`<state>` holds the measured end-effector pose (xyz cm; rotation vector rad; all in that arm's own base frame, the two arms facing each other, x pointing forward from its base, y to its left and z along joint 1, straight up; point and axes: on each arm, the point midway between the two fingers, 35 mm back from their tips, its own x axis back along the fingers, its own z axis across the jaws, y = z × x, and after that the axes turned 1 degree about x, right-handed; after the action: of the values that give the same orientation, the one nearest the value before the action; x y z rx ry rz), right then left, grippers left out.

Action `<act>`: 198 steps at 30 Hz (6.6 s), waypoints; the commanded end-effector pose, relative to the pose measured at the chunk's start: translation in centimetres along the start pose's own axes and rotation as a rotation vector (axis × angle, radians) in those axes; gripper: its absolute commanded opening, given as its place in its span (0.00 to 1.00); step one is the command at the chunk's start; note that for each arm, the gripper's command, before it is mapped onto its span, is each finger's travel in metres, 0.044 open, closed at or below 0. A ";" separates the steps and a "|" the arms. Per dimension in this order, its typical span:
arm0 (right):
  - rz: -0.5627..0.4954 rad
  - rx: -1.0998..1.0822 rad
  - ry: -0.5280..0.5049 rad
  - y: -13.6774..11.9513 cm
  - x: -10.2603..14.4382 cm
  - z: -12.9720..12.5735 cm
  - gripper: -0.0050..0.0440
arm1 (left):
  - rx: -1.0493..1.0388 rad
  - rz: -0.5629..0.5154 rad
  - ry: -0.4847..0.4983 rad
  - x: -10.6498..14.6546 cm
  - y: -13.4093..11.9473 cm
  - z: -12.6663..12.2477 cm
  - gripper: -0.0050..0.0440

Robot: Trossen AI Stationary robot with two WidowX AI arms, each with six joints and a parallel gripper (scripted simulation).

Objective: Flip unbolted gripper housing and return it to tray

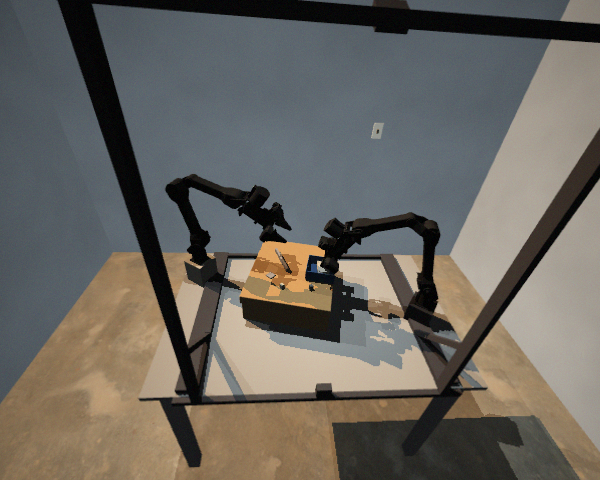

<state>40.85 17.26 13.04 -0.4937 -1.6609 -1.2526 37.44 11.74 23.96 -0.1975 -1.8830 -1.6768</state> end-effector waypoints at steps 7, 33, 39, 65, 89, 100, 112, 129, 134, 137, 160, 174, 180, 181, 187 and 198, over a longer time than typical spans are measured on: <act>-0.020 0.004 0.001 0.2 0.9 0.0 0.10 | -0.005 -0.024 -0.003 0.5 0.7 0.0 0.99; -0.019 0.004 0.001 -0.6 1.1 -0.1 0.10 | -0.005 -0.024 -0.003 0.5 0.7 0.0 0.99; -0.019 0.004 0.001 -0.8 1.1 -0.1 0.10 | -0.005 -0.024 -0.003 0.5 0.7 0.0 0.99; -0.018 0.004 0.001 -1.6 1.4 -0.2 0.10 | -0.005 -0.024 -0.003 0.5 0.7 0.0 0.99; -0.018 0.004 0.001 -2.2 1.7 -0.4 0.10 | -0.005 -0.024 -0.003 0.5 0.7 0.0 0.99; -0.018 0.004 0.001 -1.8 1.7 -0.4 0.10 | -0.005 -0.024 -0.003 0.5 0.7 0.0 0.99; -0.018 0.004 0.001 -2.0 1.9 -0.4 0.10 | -0.005 -0.024 -0.003 0.5 0.7 0.0 0.99; -0.018 0.004 0.001 -2.5 2.2 -0.4 0.10 | -0.005 -0.024 -0.003 0.5 0.7 0.0 0.99; -0.018 0.004 0.001 -2.6 2.2 -0.5 0.10 | -0.005 -0.024 -0.003 0.5 0.7 0.0 0.99; -0.018 0.004 0.001 -2.7 2.2 -0.5 0.10 | -0.005 -0.024 -0.003 0.5 0.7 0.0 0.99; -0.017 0.004 0.001 -3.4 2.4 -0.6 0.10 | -0.005 -0.024 -0.003 0.5 0.7 0.0 0.99; -0.029 0.001 -0.003 -3.2 2.7 -0.7 0.10 | -0.005 -0.024 -0.003 0.5 0.7 0.0 0.99; -0.029 0.001 -0.003 -2.9 3.1 -0.7 0.10 | -0.005 -0.024 -0.003 0.5 0.7 0.0 0.99; -0.029 0.001 -0.003 -2.9 3.2 -0.7 0.10 | -0.005 -0.024 -0.003 0.5 0.7 0.0 0.99; -0.029 0.001 -0.003 -2.7 3.6 -0.7 0.10 | -0.005 -0.024 -0.003 0.5 0.7 0.0 0.99; -0.029 0.001 -0.003 -2.2 4.5 -0.7 0.10 | -0.005 -0.024 -0.003 0.5 0.7 0.0 0.99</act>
<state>37.20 14.72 14.38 -0.4950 -1.6606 -1.2519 37.44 11.74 23.96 -0.1975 -1.8830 -1.6768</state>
